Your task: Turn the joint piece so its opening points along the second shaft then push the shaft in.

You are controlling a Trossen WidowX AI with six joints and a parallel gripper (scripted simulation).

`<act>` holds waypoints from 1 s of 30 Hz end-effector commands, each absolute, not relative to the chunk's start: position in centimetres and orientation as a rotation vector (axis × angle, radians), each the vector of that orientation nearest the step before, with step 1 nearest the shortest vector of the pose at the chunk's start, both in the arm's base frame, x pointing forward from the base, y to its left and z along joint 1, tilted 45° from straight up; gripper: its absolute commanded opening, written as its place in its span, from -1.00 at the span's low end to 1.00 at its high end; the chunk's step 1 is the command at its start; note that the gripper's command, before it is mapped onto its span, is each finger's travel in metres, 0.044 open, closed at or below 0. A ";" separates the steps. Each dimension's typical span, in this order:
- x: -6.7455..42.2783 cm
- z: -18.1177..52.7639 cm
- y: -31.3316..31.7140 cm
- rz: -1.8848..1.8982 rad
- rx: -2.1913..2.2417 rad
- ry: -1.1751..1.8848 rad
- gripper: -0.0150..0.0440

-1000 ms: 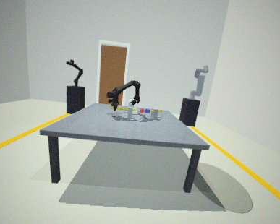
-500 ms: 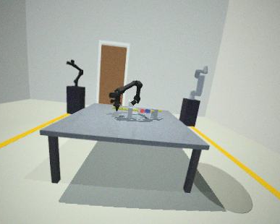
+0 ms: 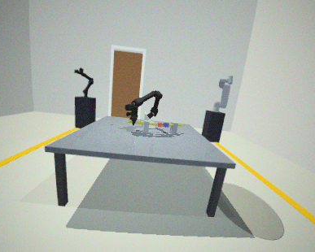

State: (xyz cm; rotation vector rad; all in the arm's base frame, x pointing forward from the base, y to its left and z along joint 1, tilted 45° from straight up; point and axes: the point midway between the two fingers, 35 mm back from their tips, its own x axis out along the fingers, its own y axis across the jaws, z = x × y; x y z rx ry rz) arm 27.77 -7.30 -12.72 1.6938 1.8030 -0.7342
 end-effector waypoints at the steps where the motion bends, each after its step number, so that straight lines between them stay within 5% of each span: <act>1: 27.8 -12.3 -6.8 -0.735 1.697 1.803 -0.49; 30: 27.6 -9.4 -3.7 -0.734 1.699 1.805 -0.49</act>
